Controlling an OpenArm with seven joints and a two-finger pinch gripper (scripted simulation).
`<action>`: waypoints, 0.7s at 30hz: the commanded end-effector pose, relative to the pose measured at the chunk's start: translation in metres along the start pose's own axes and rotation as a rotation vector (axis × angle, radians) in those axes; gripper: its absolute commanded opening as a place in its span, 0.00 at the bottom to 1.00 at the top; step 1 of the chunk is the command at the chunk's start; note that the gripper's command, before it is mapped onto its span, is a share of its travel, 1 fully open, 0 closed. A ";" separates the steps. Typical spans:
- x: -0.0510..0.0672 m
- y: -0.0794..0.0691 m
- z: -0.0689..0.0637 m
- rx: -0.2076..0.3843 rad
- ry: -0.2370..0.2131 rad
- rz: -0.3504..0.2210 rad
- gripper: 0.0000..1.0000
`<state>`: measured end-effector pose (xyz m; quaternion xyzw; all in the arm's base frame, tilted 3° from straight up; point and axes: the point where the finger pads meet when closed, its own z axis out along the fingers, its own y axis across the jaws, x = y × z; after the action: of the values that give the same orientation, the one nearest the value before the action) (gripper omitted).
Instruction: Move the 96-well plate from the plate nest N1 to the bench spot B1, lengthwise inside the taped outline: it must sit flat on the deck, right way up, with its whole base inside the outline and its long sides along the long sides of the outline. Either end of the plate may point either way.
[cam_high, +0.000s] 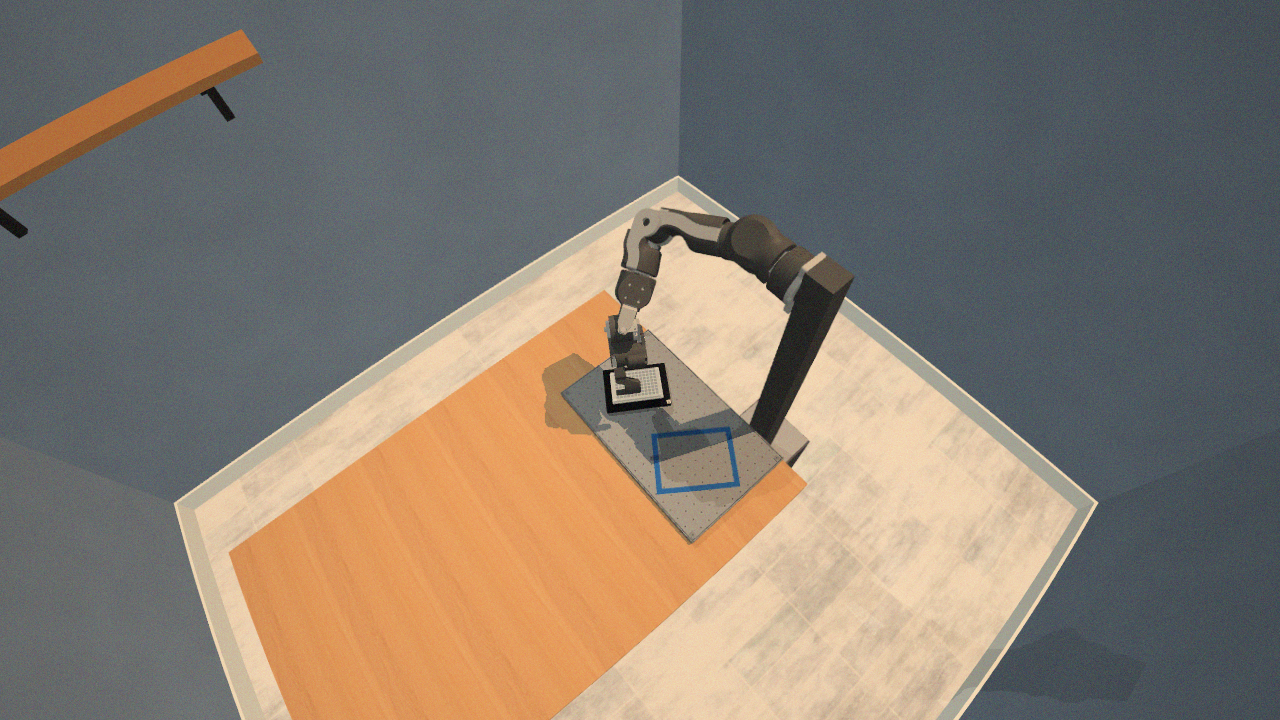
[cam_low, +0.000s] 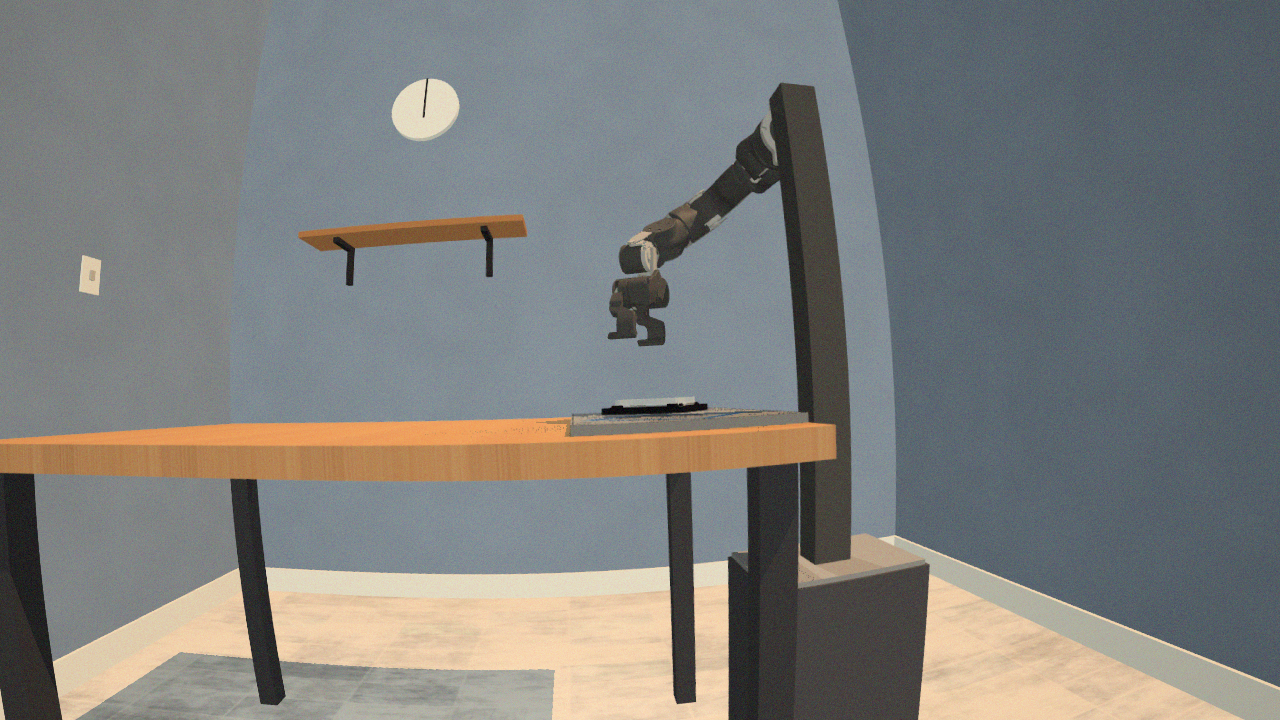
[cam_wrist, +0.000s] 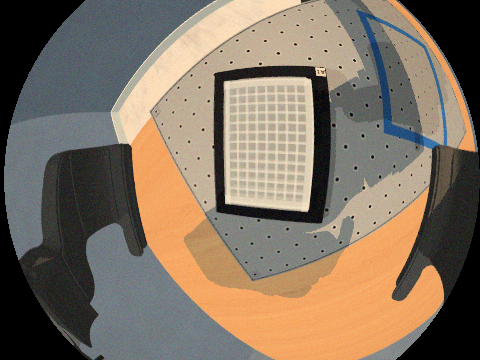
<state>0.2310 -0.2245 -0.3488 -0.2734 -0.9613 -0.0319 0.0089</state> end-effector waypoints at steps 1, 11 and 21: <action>0.005 -0.004 0.005 0.006 0.002 0.005 0.77; 0.026 -0.020 0.029 0.039 0.020 0.026 0.77; 0.033 -0.024 0.035 0.040 0.021 0.025 0.77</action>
<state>0.1893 -0.2266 -0.3834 -0.2851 -0.9580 -0.0119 0.0297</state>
